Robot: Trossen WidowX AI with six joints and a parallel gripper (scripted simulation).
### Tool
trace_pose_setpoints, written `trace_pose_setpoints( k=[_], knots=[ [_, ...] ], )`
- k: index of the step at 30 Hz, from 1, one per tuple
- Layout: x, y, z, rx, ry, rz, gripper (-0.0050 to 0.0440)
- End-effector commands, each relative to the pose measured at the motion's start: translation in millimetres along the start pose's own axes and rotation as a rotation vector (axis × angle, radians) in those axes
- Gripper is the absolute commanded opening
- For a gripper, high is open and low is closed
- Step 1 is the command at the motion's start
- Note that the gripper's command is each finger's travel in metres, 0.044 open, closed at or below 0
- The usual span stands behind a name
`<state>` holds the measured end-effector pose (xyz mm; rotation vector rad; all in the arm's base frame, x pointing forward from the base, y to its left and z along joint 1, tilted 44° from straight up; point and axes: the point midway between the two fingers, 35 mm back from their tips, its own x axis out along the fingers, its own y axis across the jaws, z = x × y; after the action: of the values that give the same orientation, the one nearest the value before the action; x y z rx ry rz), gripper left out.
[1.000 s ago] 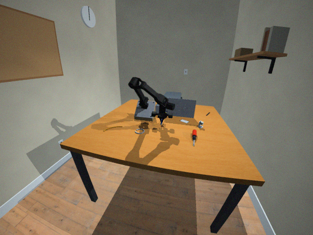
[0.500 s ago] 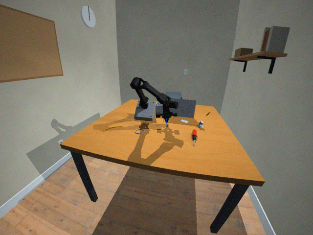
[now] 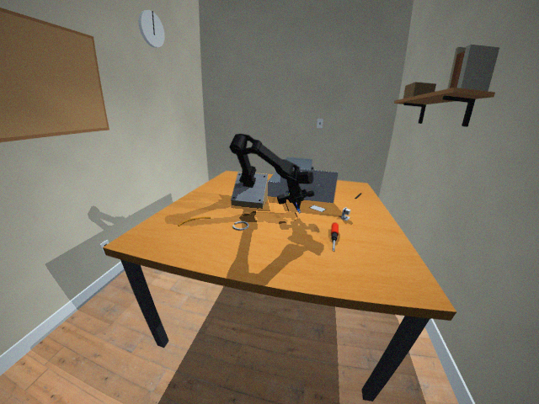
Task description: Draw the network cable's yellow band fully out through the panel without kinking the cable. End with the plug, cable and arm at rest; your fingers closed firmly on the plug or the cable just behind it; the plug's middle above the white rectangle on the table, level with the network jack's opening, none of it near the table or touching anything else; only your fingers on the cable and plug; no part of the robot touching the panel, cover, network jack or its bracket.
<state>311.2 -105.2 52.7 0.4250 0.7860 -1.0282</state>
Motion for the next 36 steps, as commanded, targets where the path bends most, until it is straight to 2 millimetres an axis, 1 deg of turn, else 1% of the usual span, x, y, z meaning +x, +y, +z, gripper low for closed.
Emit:
trace_pose_setpoints(
  k=[1, 4, 6, 16, 18, 24, 27, 36],
  knots=[
    [2, 20, 1, -0.057, 0.019, 0.048, -0.0050],
    [6, 36, -1, -0.120, 0.044, 0.088, -0.0050],
    [6, 36, -1, -0.120, 0.044, 0.088, -0.0050],
    [18, 87, -12, -0.321, 0.107, 0.224, -0.0050],
    [19, 90, -12, -0.336, 0.111, 0.234, -0.0050],
    [20, 92, -13, -0.345, 0.118, 0.236, -0.0050],
    [22, 101, -18, -0.383, 0.142, 0.257, -0.0050],
    [32, 142, -43, -0.555, 0.252, 0.367, -0.0050]
  ],
)
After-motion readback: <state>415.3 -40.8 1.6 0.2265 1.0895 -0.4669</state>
